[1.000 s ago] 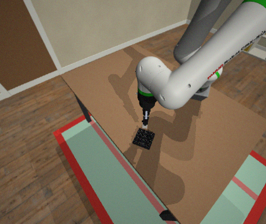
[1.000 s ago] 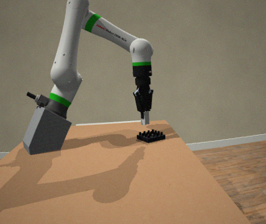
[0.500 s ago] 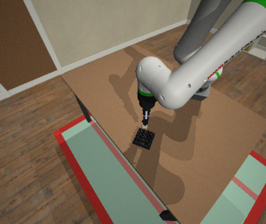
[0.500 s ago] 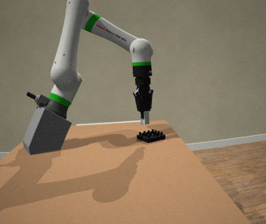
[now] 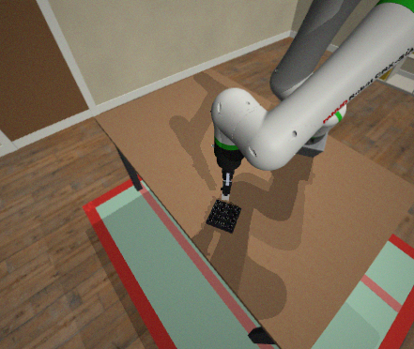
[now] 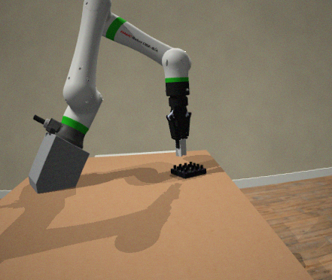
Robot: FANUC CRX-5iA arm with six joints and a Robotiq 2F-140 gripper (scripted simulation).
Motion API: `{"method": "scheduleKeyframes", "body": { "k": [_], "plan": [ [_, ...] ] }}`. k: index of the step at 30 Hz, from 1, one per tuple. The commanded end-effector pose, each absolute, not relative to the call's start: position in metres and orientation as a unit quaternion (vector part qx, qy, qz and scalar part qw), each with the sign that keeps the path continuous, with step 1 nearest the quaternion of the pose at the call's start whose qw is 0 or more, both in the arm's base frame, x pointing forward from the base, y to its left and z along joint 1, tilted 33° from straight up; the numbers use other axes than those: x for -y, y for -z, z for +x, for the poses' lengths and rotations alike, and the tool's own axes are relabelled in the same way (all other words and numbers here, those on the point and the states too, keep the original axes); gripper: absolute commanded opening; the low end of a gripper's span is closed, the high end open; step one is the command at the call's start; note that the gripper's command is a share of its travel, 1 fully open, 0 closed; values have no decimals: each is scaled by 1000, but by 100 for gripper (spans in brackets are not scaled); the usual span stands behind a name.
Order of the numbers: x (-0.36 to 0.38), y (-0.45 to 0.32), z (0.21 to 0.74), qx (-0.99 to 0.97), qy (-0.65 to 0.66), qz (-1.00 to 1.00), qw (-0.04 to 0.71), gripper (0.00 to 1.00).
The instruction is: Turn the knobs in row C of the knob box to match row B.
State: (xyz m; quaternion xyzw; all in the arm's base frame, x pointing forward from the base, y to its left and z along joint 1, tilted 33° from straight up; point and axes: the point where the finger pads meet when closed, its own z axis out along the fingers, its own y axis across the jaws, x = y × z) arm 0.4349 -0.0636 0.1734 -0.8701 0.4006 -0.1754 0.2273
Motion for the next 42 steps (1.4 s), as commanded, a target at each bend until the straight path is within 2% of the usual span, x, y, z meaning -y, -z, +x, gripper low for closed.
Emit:
{"method": "scheduleKeyframes", "body": {
  "k": [1,42],
  "plan": [
    [64,-173,435,-401,176,-870,227,12],
    [54,-144,453,-401,176,-870,227,12]
  ]
}}
